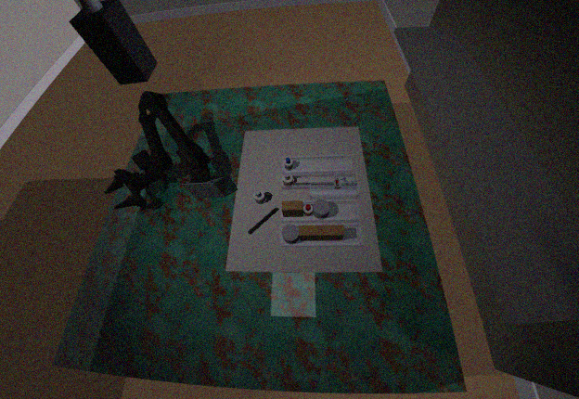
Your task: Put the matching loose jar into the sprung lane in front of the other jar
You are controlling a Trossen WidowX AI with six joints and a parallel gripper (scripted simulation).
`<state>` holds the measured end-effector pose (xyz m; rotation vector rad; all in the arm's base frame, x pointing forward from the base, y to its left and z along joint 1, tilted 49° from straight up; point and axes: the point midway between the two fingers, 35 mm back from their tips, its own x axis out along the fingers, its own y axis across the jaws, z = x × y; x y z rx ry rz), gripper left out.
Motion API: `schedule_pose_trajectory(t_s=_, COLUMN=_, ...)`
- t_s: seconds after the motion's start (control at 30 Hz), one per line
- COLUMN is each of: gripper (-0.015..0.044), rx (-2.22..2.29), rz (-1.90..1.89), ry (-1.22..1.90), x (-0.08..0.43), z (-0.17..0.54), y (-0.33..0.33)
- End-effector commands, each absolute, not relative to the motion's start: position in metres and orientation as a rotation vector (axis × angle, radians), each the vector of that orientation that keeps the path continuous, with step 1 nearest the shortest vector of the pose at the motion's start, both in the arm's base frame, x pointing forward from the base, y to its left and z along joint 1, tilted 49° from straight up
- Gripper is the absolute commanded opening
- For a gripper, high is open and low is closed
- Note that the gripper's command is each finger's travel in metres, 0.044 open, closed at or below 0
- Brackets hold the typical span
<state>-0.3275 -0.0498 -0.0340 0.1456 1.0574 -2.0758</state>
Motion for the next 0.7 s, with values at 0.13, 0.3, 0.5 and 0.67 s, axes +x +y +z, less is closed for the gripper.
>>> schedule_pose_trajectory(t_s=0.13, gripper=0.0440, rx=0.175, rz=-2.156, ry=1.047, x=-0.344, z=-0.021, y=-0.031)
schedule_pose_trajectory(t_s=0.3, gripper=0.0440, rx=0.213, rz=-2.269, ry=1.028, x=-0.363, z=-0.001, y=-0.003)
schedule_pose_trajectory(t_s=0.5, gripper=0.0440, rx=0.255, rz=-2.404, ry=0.991, x=-0.380, z=0.027, y=0.032)
schedule_pose_trajectory(t_s=0.67, gripper=0.0440, rx=0.285, rz=-2.519, ry=0.956, x=-0.390, z=0.053, y=0.063)
